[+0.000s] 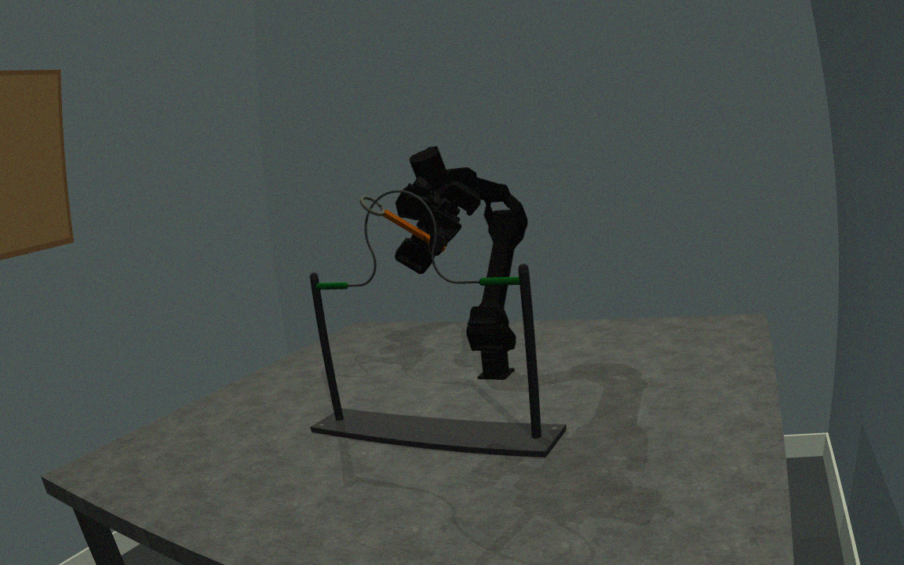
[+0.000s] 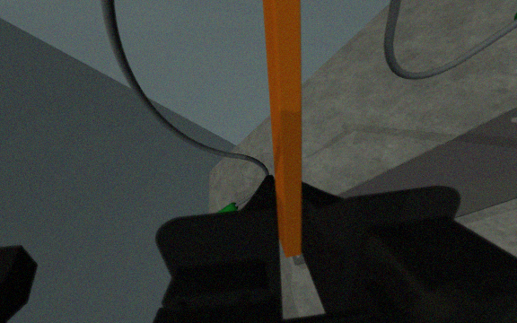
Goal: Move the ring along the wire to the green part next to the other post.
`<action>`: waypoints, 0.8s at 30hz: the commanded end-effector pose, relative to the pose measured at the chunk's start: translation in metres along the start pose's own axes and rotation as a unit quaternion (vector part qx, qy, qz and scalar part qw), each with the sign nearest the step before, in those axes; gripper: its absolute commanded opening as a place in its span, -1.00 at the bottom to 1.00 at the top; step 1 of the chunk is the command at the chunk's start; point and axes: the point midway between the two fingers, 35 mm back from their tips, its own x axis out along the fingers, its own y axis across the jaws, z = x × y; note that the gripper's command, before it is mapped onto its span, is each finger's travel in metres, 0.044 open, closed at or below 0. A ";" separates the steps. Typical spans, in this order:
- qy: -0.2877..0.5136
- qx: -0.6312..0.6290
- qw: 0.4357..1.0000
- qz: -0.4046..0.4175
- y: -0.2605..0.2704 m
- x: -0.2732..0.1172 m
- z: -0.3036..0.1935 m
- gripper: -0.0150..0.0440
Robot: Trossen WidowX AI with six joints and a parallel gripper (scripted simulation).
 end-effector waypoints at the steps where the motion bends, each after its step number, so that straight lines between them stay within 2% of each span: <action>1: -0.003 -0.028 0.999 -0.017 -0.002 0.000 0.000 -1.00; 24: -0.016 -0.176 0.978 -0.113 -0.016 -0.001 0.003 -1.00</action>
